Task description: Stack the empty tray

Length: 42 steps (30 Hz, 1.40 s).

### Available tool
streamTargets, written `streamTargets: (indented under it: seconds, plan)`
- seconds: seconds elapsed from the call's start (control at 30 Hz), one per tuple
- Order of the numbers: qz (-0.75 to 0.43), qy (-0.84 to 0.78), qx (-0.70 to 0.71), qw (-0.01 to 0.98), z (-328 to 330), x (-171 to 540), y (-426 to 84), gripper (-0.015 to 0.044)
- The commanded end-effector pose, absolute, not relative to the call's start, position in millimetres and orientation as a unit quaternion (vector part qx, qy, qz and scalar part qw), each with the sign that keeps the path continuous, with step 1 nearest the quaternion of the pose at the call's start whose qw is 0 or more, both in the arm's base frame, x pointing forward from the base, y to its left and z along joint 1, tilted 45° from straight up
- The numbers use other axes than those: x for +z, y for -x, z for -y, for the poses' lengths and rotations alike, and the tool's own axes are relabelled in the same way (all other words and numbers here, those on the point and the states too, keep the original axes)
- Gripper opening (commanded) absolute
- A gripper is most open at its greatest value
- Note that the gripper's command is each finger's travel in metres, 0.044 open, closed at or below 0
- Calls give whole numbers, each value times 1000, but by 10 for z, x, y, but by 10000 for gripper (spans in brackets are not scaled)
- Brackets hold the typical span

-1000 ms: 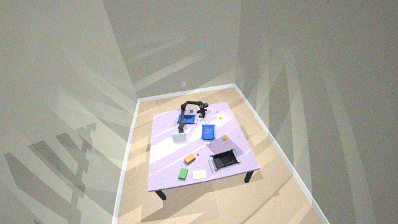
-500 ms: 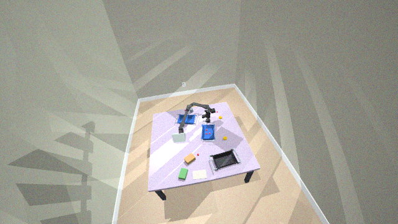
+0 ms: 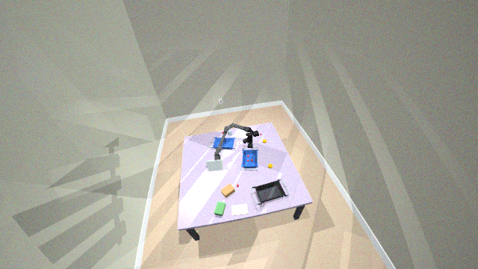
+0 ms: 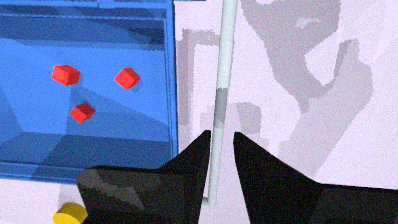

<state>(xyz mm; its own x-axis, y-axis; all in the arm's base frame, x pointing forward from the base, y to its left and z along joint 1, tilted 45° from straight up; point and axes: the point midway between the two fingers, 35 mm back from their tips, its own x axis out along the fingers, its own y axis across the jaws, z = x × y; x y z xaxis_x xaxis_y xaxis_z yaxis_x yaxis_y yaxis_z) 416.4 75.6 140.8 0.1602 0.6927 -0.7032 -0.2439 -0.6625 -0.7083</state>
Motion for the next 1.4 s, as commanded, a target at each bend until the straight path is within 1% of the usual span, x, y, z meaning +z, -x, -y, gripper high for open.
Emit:
streamTargets:
  seconds: [0.0,0.3,0.53,0.8,1.0,1.27,1.37]
  plan:
    - [168,659,629,375,-885,1258,-4169,85]
    - [168,659,629,376,-989,1151,-4180,85]
    - [167,659,630,376,-734,1222,-4110,85]
    - [167,659,630,375,-524,1139,-4041,85]
    - [167,659,630,375,-440,1036,-4008,85]
    - [167,659,630,375,-402,716,-3971,85]
    - [167,659,630,375,-383,730,-3970,85]
